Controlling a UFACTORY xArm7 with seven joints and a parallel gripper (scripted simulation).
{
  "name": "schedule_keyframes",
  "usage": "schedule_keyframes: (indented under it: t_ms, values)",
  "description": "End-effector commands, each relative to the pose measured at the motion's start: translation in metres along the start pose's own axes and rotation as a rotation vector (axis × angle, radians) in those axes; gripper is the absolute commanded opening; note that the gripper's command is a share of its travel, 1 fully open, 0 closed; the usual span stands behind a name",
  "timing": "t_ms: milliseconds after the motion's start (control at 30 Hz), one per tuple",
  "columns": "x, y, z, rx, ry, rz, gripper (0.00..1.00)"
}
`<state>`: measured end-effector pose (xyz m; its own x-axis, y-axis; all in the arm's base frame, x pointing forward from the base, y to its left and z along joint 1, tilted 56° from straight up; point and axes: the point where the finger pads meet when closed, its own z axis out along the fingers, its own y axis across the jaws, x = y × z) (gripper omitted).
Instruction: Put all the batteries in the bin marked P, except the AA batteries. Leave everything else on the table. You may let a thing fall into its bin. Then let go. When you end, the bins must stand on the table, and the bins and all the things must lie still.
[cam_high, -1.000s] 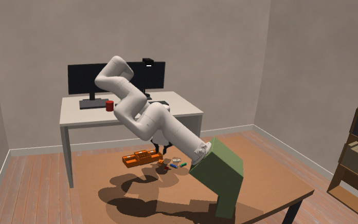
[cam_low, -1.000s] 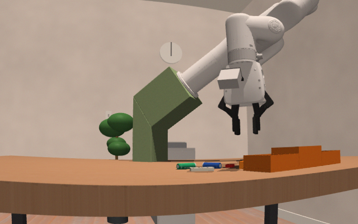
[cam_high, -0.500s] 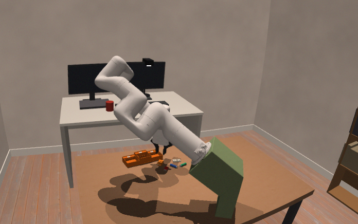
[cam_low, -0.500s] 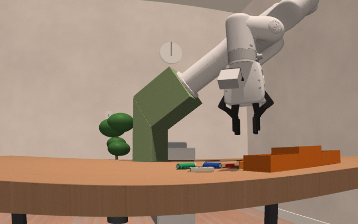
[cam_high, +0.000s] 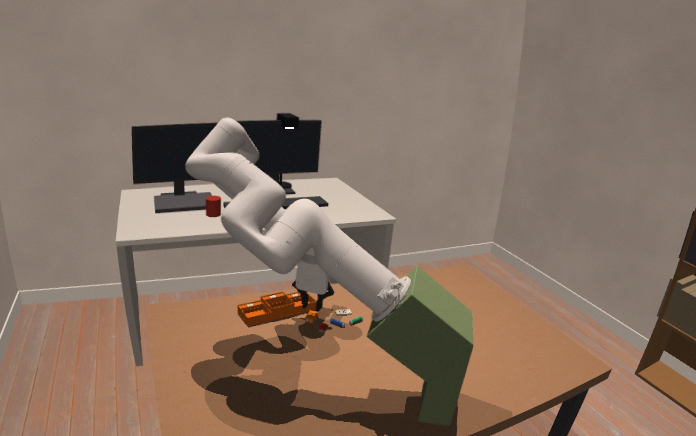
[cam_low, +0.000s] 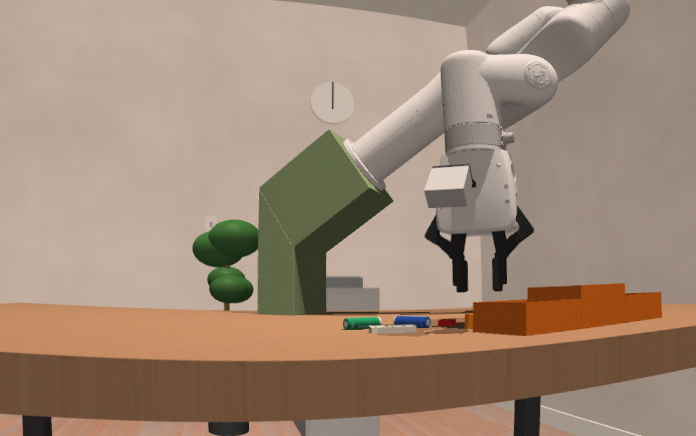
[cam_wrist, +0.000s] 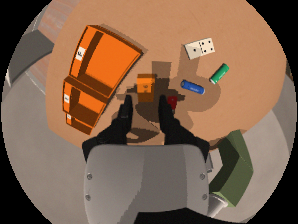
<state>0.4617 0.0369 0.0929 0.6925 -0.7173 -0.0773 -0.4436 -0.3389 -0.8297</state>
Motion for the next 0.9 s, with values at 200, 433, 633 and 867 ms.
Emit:
schedule_keyframes:
  t_ms: [200, 433, 633, 867]
  values:
    - [0.003, 0.0, 0.028, 0.001, 0.005, 0.0, 0.42]
    - [0.003, 0.0, 0.033, 0.001, 0.005, 0.0, 0.42]
    - [0.003, 0.0, 0.04, 0.001, 0.005, 0.0, 0.42]
    - [0.003, 0.0, 0.04, 0.001, 0.005, 0.0, 0.42]
